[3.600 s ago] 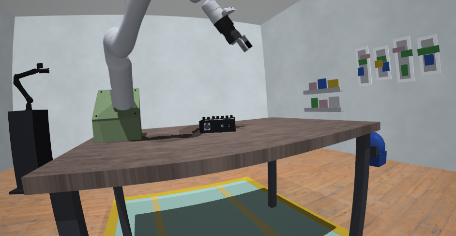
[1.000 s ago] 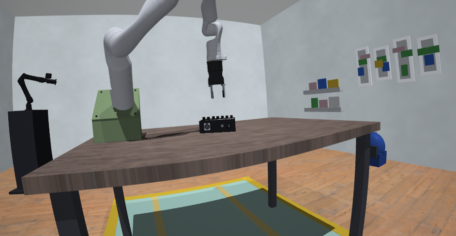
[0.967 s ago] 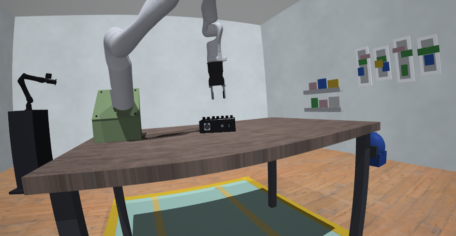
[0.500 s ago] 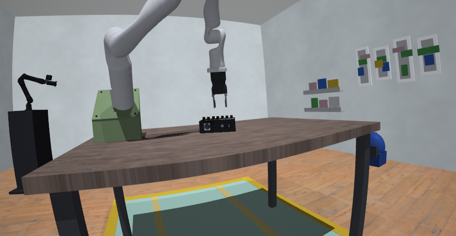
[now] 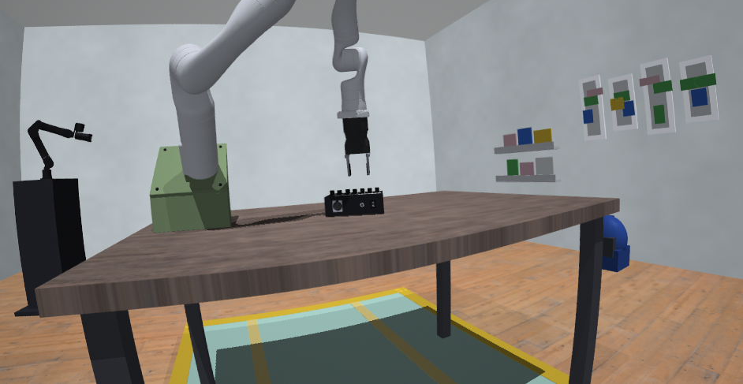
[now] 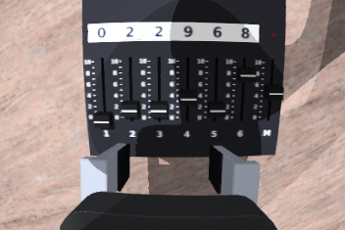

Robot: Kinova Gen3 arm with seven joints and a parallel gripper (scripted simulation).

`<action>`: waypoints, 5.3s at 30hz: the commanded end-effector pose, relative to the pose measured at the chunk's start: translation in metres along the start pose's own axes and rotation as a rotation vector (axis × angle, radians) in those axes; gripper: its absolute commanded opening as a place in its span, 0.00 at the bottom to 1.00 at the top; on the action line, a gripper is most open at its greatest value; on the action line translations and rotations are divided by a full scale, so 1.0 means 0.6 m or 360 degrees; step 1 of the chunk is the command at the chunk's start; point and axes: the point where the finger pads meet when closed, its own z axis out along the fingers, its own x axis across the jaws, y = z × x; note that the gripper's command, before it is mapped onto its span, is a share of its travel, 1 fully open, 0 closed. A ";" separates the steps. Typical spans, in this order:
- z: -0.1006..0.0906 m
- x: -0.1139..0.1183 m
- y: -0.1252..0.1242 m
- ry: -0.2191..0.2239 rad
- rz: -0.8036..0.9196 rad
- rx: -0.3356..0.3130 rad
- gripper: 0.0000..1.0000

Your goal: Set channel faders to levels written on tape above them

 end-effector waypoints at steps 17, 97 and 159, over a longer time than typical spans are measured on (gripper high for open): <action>-0.001 -0.001 0.002 -0.0002 -0.0001 -0.0003 1.00; -0.113 0.020 -0.025 0.0079 -0.0633 0.0393 1.00; 0.020 0.021 0.073 -0.0005 -0.0001 -0.0003 1.00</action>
